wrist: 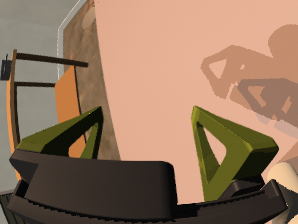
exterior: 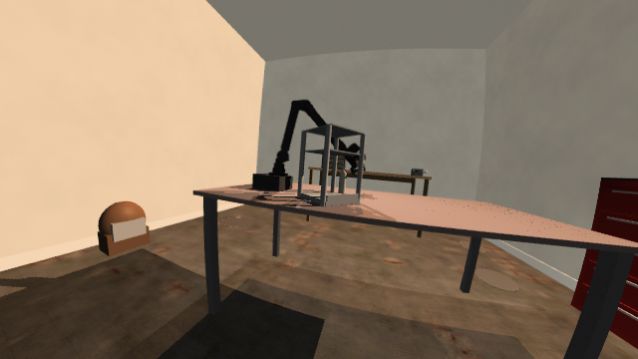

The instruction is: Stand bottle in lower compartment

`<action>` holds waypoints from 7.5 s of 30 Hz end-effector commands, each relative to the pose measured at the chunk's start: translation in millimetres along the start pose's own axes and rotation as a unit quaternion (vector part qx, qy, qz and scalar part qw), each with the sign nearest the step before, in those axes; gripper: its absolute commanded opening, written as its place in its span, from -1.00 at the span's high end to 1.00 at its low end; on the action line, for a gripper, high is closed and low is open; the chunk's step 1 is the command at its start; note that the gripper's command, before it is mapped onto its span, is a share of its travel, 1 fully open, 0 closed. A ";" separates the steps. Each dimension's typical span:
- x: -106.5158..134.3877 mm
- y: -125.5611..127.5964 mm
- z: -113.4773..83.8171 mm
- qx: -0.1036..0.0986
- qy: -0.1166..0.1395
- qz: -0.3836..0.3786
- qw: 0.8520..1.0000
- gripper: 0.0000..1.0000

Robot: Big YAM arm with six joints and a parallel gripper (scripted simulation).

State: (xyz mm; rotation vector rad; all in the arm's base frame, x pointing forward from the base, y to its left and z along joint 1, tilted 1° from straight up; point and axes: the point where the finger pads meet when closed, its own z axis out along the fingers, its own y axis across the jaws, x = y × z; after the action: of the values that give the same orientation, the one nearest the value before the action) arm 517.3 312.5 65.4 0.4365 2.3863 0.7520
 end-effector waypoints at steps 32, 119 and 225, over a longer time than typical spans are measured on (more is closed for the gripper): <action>164.5 -42.4 -199.3 -0.112 0.063 -0.410 0.903 -0.62; 73.2 -147.3 -231.9 -0.017 -0.169 -0.407 0.898 -0.62; 41.2 -134.0 -103.9 -0.014 -0.159 -0.409 0.898 -0.62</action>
State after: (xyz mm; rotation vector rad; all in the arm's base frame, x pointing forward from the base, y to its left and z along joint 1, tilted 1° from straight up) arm 402.9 187.9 42.5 -0.4275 1.9542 0.2949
